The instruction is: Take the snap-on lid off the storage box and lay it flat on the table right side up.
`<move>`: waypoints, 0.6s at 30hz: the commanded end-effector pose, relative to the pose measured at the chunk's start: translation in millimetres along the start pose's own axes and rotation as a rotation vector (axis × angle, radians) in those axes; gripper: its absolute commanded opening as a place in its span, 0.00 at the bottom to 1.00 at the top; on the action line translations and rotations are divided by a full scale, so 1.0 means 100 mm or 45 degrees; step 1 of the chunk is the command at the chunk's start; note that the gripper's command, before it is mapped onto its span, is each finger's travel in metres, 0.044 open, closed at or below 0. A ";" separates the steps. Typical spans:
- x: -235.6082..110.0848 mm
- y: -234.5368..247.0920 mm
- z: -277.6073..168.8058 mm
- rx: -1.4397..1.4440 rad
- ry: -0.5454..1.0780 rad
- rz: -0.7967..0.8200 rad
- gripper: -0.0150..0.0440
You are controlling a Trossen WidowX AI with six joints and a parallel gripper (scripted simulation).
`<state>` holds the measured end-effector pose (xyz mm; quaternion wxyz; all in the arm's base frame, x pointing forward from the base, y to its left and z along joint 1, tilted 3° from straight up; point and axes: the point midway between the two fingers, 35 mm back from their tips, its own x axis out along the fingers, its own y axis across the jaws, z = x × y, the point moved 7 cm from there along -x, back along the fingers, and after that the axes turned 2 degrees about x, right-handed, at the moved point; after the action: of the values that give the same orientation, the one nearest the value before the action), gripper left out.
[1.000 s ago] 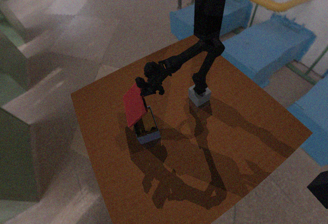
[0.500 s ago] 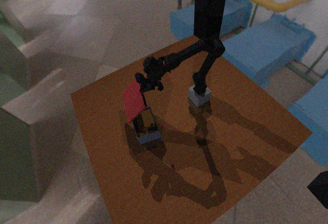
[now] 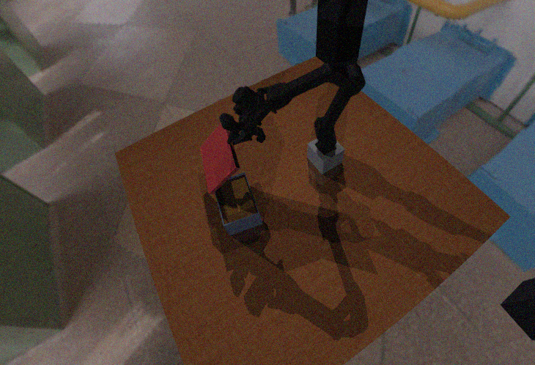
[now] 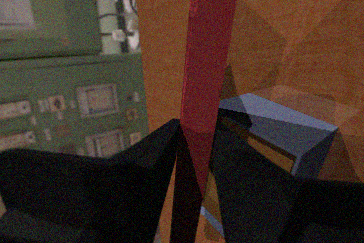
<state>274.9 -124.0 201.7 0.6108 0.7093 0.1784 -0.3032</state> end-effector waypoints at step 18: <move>-0.06 0.03 0.43 -0.013 0.000 0.021 0.25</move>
<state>263.5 -157.9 199.1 0.6102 0.7090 0.1793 -0.3045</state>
